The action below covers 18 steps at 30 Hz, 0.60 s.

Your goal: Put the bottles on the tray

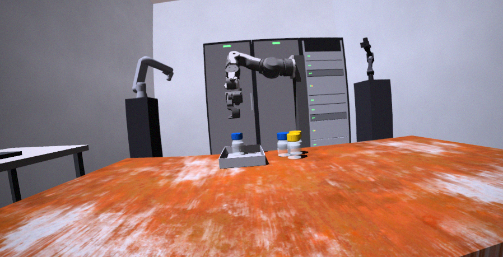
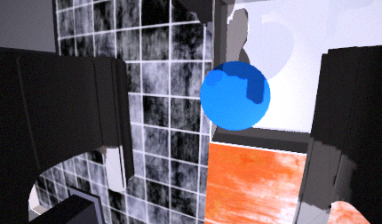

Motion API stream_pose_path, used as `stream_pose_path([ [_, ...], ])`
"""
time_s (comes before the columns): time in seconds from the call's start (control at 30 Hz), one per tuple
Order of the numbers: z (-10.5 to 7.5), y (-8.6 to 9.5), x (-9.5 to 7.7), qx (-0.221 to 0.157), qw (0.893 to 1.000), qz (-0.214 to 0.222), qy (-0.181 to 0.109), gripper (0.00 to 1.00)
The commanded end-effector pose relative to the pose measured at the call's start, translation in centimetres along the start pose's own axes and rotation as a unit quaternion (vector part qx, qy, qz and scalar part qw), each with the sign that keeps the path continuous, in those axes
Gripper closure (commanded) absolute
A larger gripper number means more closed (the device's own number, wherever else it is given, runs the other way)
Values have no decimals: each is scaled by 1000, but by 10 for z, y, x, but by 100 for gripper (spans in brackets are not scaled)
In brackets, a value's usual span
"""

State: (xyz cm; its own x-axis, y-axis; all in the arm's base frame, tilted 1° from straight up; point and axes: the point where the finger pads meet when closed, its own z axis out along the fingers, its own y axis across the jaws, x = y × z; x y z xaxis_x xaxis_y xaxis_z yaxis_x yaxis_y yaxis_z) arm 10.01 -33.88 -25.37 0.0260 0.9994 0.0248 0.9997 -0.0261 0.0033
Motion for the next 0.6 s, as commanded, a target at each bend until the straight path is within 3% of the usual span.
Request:
stream_pose_path([
  [0.0,0,0,0,-1,1000,0,-1,58],
  [0.3,-1,4,5,-1,1000,-17,-1,58],
  [0.57,-3,16,24,0,997,-77,-2,58],
])
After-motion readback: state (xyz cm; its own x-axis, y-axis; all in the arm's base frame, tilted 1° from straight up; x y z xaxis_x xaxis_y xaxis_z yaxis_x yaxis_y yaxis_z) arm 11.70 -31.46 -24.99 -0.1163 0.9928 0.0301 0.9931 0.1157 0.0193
